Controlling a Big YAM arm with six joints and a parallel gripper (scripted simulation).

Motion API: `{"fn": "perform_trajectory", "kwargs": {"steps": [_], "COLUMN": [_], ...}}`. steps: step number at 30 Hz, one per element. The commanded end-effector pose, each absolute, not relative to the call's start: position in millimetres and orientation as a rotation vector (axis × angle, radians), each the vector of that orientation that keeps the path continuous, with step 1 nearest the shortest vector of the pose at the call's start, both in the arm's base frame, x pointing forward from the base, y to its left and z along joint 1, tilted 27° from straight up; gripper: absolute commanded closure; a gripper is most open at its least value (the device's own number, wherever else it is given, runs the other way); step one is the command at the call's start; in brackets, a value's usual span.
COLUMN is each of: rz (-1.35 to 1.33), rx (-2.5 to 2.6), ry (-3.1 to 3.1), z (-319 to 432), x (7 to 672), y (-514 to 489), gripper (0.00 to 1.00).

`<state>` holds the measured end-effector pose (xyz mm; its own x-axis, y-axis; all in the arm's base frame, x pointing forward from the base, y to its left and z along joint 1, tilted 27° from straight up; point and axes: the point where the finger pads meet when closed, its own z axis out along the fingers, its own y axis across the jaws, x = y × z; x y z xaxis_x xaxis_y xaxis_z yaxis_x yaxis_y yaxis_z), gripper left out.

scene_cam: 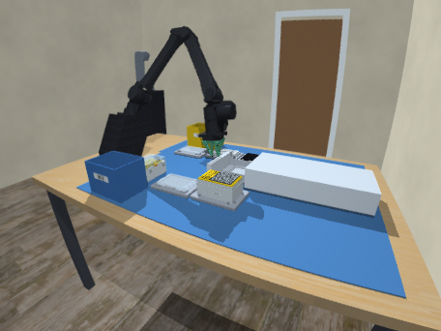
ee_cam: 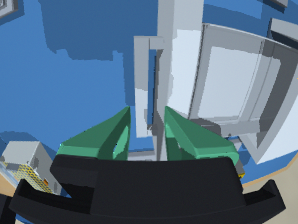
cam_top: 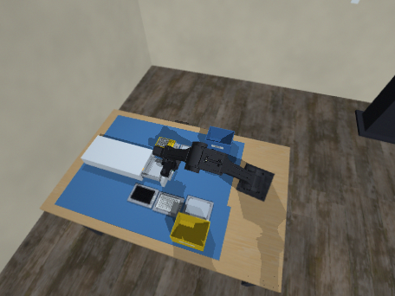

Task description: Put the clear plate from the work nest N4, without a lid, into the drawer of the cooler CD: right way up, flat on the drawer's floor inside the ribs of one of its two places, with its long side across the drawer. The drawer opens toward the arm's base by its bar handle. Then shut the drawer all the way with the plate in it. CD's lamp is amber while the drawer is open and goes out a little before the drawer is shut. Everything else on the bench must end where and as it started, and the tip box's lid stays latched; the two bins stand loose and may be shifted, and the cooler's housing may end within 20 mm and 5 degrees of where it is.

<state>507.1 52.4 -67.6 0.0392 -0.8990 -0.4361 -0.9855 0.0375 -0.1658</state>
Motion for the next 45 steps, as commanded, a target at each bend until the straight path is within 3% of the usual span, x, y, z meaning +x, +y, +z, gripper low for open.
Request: {"fn": "perform_trajectory", "kwargs": {"steps": [1,45], "rz": [0.399,0.411], "rx": [-1.949,-1.95], "ry": [1.932,1.938], "z": [-105.9,-106.2], "x": [466.5,461.5], "y": [76.3,76.4], "gripper": [0.7,0.7]}}
